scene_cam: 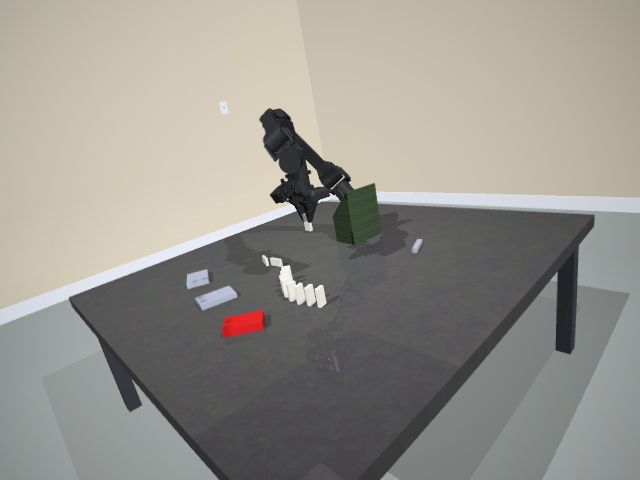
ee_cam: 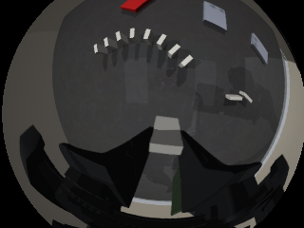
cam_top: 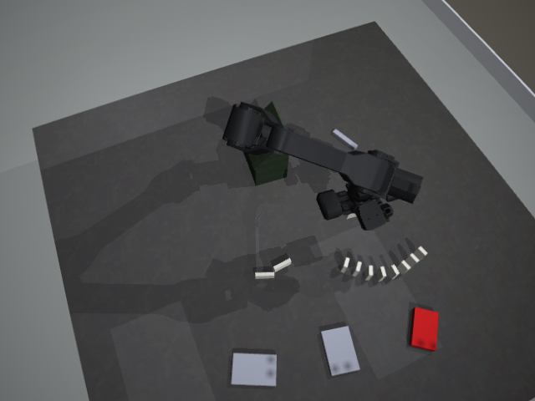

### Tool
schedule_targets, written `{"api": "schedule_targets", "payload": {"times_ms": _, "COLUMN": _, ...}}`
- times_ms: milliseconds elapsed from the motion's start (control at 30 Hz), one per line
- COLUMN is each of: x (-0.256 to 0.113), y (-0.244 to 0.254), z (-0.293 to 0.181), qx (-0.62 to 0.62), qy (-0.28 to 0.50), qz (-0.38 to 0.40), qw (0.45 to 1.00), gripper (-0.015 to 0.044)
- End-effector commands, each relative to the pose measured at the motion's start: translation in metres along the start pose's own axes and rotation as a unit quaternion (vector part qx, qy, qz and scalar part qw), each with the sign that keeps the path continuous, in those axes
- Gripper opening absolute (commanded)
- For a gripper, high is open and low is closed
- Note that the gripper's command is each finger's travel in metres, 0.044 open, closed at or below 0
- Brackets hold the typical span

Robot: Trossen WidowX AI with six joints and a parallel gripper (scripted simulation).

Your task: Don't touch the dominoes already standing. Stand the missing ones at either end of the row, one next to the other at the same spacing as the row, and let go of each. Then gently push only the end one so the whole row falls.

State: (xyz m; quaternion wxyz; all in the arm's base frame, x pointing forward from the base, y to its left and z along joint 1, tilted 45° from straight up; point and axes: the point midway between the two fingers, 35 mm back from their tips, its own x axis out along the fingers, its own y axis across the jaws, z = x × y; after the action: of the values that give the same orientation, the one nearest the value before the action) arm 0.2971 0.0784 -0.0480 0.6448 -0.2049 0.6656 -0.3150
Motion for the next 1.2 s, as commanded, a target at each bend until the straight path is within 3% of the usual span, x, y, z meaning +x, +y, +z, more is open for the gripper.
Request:
{"api": "schedule_targets", "payload": {"times_ms": 0, "x": 0.0, "y": -0.022, "z": 0.032, "qx": -0.197, "qy": 0.0, "qz": -0.003, "qw": 0.98, "gripper": 0.0107}}
{"api": "schedule_targets", "payload": {"times_ms": 233, "x": 0.002, "y": -0.054, "z": 0.067, "qx": -0.439, "qy": 0.003, "qz": -0.008, "qw": 0.898, "gripper": 0.0107}}
{"api": "schedule_targets", "payload": {"times_ms": 667, "x": 0.007, "y": -0.054, "z": 0.069, "qx": -0.445, "qy": 0.003, "qz": -0.008, "qw": 0.895, "gripper": 0.0107}}
{"api": "schedule_targets", "payload": {"times_ms": 1167, "x": 0.111, "y": -0.056, "z": 0.072, "qx": -0.445, "qy": 0.002, "qz": -0.009, "qw": 0.895, "gripper": 0.0107}}
